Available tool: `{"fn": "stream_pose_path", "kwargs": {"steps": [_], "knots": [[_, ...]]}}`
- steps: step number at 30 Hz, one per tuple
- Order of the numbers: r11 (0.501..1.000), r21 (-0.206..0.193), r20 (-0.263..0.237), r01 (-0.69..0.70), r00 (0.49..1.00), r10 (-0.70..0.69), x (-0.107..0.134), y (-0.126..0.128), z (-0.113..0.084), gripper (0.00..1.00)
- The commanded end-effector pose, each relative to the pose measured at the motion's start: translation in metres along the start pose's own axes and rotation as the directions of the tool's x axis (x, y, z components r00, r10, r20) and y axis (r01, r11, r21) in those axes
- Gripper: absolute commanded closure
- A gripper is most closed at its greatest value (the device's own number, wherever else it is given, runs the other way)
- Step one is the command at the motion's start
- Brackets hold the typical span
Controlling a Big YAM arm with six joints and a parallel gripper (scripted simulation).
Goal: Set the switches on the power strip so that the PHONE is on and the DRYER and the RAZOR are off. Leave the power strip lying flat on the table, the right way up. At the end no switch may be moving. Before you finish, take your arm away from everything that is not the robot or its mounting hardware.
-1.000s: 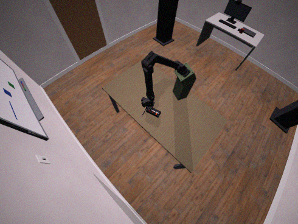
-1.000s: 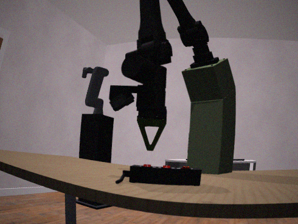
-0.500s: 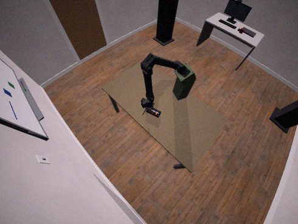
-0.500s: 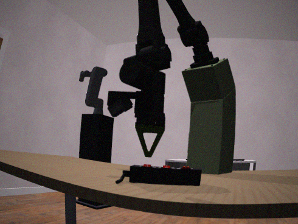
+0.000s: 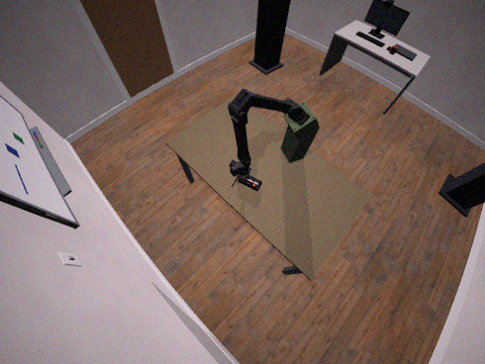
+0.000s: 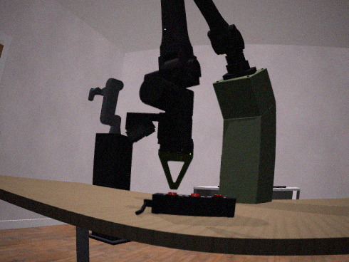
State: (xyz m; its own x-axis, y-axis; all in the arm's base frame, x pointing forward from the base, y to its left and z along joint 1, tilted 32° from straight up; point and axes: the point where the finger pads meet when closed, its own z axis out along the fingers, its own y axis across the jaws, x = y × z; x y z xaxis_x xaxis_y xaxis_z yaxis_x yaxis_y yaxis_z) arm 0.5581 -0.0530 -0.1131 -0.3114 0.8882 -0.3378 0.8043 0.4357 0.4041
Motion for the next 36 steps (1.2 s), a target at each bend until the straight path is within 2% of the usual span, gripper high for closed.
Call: {"fn": "stream_pose_path", "kwargs": {"steps": [1,36], "knots": [[1.000,-0.022,0.019,0.001,1.000,-0.001,-0.0118,0.0056,-0.0035,1.00],[1.000,-0.017,0.015,0.003,1.000,-0.003,-0.0098,0.0039,-0.0014,1.00]]}}
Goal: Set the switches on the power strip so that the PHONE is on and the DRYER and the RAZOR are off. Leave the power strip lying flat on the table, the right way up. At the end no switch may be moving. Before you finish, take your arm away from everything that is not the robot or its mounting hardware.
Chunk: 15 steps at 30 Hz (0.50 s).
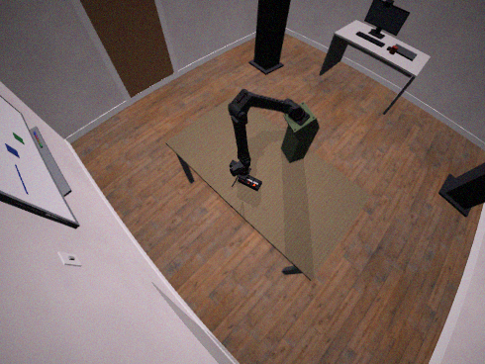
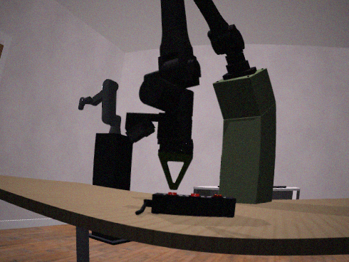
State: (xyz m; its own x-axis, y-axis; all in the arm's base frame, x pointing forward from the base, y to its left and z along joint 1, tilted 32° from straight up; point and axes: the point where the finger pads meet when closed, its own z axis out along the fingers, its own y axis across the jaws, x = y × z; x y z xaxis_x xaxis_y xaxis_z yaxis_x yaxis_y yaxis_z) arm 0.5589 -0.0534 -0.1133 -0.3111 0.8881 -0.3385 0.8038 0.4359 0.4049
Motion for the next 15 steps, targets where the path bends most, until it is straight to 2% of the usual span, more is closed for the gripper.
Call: {"fn": "stream_pose_path", "kwargs": {"steps": [1,15], "knots": [[1.000,-0.016,0.014,0.003,1.000,-0.003,-0.0093,0.0035,-0.0021,1.00],[1.000,-0.017,0.012,0.007,1.000,-0.007,-0.0041,0.0043,-0.0017,1.00]]}}
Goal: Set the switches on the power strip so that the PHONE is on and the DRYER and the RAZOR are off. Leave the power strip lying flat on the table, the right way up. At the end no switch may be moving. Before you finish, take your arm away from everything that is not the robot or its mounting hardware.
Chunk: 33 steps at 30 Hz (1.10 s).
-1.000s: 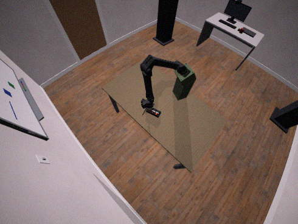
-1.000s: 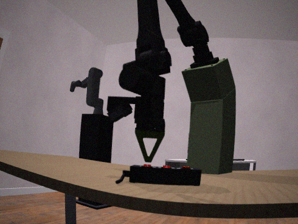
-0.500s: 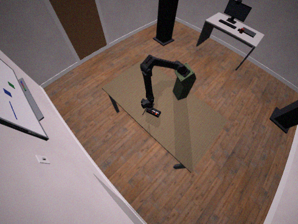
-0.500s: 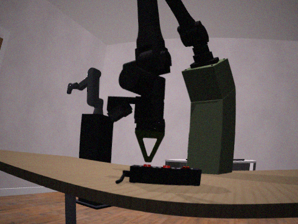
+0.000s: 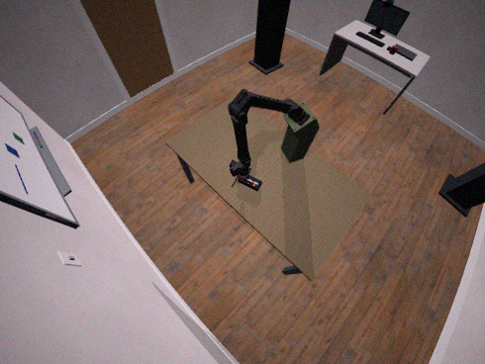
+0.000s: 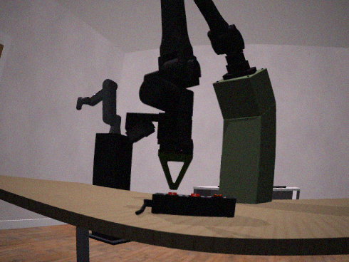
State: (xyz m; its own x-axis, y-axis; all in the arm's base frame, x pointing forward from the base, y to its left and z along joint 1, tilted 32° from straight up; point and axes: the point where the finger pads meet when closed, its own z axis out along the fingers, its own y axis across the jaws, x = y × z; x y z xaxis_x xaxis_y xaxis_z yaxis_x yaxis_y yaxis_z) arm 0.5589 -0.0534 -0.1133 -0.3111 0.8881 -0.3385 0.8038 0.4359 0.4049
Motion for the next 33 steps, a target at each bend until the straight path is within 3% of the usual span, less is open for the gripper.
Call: {"fn": "stream_pose_path", "kwargs": {"steps": [1,33], "knots": [[1.000,-0.016,0.010,0.008,1.000,-0.008,-0.0020,0.0043,-0.0016,1.00],[1.000,-0.016,0.005,0.008,1.000,-0.008,0.0061,0.0056,-0.0024,1.00]]}}
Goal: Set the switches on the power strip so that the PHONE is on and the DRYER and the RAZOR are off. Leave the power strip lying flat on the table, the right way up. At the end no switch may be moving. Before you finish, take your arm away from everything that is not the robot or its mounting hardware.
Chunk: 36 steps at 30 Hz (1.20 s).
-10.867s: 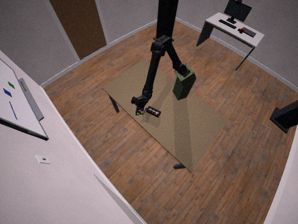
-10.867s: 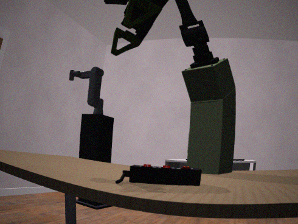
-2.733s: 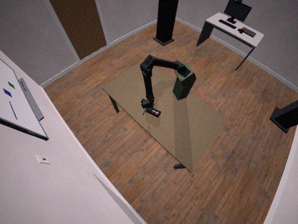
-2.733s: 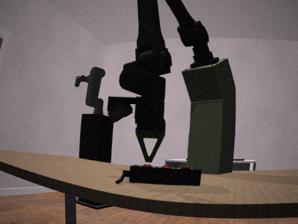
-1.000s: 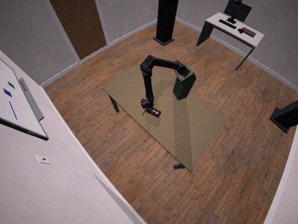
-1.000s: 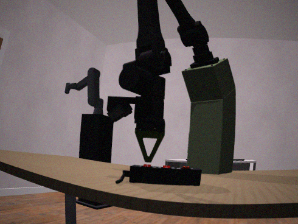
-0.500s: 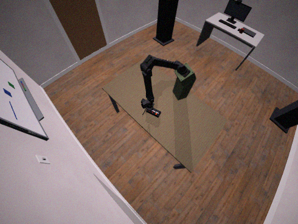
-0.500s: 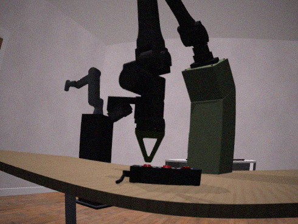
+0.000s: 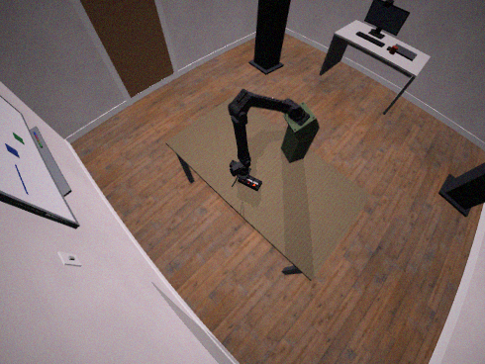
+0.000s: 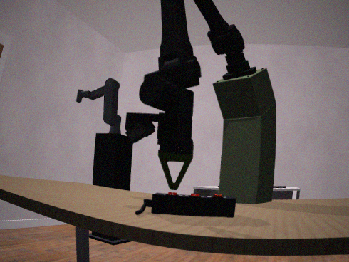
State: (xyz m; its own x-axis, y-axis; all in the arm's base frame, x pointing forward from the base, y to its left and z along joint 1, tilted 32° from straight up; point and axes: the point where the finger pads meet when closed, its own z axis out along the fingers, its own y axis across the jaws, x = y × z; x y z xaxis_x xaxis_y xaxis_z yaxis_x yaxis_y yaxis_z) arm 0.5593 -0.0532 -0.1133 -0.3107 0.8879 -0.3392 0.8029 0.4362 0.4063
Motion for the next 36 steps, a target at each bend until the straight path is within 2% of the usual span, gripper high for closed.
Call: {"fn": "stream_pose_path", "kwargs": {"steps": [1,36], "knots": [[1.000,-0.014,0.004,0.008,1.000,-0.008,0.0061,0.0053,-0.0026,1.00],[1.000,-0.015,0.007,-0.004,1.000,0.004,0.0059,0.0054,-0.0030,1.00]]}}
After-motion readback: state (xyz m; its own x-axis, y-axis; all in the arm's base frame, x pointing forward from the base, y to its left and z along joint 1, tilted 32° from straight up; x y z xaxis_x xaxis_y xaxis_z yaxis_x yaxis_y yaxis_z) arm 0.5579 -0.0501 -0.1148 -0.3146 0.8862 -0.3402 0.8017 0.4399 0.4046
